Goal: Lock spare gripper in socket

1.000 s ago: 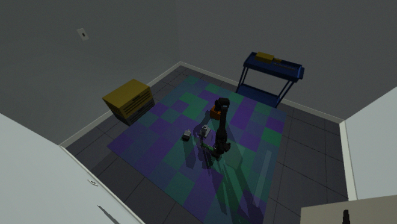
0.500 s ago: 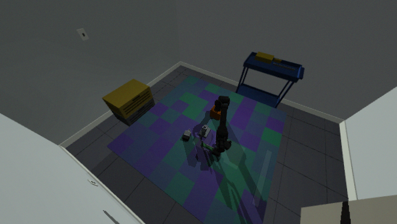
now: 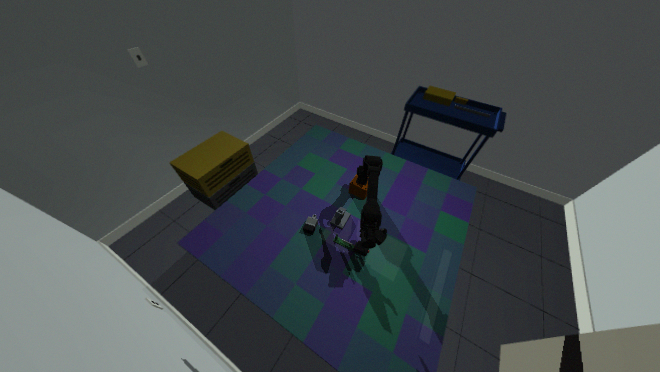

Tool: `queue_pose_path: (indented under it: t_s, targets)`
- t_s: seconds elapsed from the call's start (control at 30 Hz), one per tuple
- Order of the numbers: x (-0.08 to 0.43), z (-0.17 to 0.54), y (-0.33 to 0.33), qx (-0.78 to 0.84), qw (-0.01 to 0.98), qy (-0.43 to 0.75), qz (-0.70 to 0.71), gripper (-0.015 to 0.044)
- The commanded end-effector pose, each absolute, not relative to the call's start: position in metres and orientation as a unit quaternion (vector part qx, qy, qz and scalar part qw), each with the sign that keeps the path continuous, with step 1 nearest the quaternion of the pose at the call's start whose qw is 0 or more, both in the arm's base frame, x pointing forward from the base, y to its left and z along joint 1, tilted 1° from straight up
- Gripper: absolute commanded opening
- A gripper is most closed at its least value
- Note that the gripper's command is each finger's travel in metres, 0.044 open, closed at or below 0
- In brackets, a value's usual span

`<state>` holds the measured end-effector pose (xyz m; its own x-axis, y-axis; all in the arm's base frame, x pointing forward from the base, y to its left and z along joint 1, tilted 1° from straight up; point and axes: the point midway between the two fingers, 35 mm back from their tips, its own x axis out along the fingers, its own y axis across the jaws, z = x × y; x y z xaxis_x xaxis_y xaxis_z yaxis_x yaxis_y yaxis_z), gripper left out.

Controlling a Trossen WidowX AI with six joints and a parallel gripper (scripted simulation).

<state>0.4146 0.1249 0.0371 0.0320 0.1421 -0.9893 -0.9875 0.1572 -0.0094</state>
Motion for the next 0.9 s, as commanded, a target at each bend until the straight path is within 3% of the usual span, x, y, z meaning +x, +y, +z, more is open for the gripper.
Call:
queue_pose_path:
  t_s: [0.0, 0.1, 0.3, 0.63, 0.87]
  targets:
    - [0.414, 0.035, 0.125, -0.426, 0.577, 0.496, 0.489, 0.0253]
    - [0.414, 0.035, 0.125, -0.426, 0.577, 0.496, 0.489, 0.0331]
    - [0.411, 0.083, 0.069, -0.432, 0.572, 0.503, 0.483, 0.0180]
    - [0.409, 0.088, 0.060, -0.432, 0.571, 0.504, 0.482, 0.0180]
    - [0.409, 0.023, 0.061, -0.432, 0.571, 0.505, 0.482, 0.0180]
